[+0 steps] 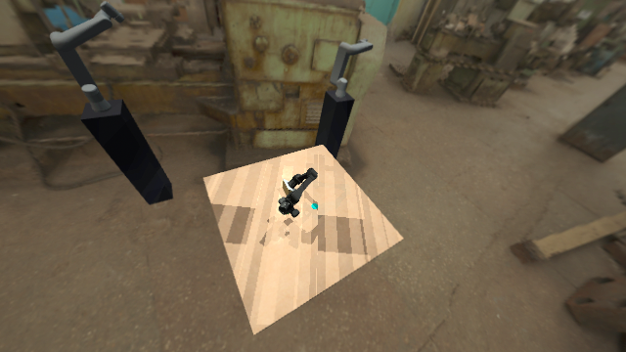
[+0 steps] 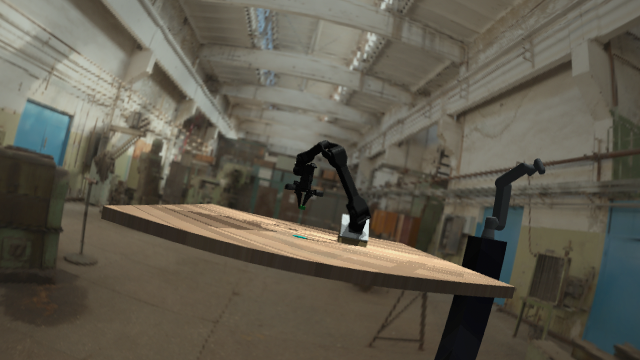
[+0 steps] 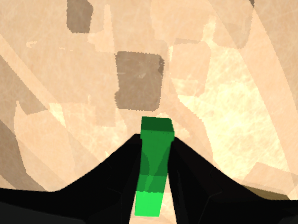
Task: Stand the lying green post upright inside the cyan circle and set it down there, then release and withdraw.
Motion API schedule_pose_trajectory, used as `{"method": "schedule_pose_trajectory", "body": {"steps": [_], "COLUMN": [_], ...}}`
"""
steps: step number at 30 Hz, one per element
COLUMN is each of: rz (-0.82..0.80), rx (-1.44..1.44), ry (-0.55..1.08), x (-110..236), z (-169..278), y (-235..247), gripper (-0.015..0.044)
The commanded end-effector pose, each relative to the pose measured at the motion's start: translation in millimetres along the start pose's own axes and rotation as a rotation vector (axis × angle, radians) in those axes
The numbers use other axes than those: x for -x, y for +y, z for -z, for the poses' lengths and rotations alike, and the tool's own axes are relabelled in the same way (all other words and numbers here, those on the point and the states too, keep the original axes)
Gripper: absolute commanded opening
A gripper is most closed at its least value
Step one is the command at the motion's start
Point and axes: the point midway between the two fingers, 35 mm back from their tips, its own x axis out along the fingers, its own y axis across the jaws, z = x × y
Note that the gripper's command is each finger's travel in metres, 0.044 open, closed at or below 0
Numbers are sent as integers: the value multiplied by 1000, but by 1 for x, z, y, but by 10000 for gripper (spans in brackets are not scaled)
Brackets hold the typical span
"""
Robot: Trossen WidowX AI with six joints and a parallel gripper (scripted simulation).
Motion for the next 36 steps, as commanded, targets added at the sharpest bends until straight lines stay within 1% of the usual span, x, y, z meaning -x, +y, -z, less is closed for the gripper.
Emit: {"method": "schedule_pose_trajectory", "body": {"steps": [1, 9, 36], "rz": [2, 2, 2], "rx": [5, 59, 285], "ry": [-5, -9, -16], "x": [9, 14, 29], "z": [0, 18, 97], "y": [-1, 11, 46], "gripper": [23, 23, 23]}}
